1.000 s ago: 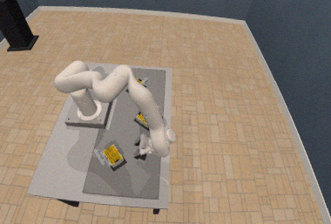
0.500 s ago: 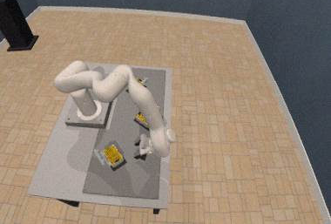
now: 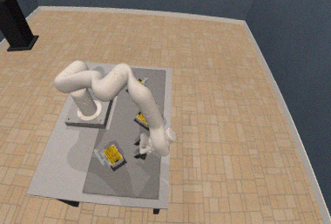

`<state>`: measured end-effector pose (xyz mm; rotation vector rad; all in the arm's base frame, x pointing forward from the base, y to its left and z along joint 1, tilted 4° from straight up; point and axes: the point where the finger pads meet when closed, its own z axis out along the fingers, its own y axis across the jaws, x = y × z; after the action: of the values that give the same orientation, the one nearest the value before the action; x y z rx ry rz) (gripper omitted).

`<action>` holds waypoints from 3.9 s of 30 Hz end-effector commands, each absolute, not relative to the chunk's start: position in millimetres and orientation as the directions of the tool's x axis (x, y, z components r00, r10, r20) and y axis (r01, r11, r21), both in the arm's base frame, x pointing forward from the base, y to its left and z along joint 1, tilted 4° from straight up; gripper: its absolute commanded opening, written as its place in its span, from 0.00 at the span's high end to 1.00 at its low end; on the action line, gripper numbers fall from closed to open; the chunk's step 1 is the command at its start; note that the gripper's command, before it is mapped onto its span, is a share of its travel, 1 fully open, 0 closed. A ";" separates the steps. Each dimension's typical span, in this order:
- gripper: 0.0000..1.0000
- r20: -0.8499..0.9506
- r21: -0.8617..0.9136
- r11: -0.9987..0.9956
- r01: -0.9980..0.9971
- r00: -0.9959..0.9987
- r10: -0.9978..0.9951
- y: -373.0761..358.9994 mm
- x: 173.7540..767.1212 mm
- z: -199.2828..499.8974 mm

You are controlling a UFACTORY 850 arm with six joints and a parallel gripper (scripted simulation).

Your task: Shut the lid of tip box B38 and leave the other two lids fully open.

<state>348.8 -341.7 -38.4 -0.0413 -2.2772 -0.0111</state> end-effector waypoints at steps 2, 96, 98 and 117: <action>0.00 0.759 -0.008 0.999 0.034 -0.651 0.028 -342.3 352.0 -12.1; 1.00 0.755 -0.031 0.942 0.333 -0.610 0.240 -414.1 234.1 142.6; 1.00 0.742 -0.019 0.950 0.311 -0.633 0.222 -415.1 229.2 143.0; 1.00 0.448 0.096 0.989 -0.114 -0.882 -0.145 -431.8 146.0 149.5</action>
<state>161.1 -426.7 147.6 0.0726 -2.5841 -0.1020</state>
